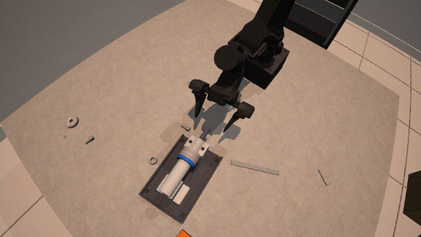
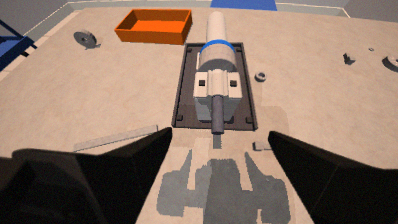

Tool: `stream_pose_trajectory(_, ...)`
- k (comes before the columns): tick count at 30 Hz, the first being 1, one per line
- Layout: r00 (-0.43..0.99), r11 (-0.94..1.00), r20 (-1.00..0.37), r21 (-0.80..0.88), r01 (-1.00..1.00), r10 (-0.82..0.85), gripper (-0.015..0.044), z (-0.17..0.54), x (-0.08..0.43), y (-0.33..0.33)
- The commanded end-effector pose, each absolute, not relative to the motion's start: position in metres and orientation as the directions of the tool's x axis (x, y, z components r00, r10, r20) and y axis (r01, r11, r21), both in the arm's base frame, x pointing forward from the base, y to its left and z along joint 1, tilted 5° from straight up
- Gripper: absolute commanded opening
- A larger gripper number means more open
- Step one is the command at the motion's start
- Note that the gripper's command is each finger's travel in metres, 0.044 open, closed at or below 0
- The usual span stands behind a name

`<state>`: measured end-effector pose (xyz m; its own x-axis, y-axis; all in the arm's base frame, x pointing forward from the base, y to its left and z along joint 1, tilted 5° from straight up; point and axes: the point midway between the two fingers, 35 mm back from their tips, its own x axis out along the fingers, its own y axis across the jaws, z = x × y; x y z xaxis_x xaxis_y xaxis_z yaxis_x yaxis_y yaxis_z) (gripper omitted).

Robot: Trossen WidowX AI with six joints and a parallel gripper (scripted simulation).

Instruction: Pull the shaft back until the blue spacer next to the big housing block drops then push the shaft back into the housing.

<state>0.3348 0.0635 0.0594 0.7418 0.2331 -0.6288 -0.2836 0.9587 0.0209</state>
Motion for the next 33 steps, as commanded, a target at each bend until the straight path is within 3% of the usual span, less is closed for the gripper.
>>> stream_pose_trajectory(1,0.742,0.960,-0.629,0.023,-0.280,0.231,0.0440,0.057,0.337,0.064)
stream_pose_trajectory(33,0.743,0.960,-0.627,0.023,-0.280,0.232,0.0440,0.033,0.366,0.073)
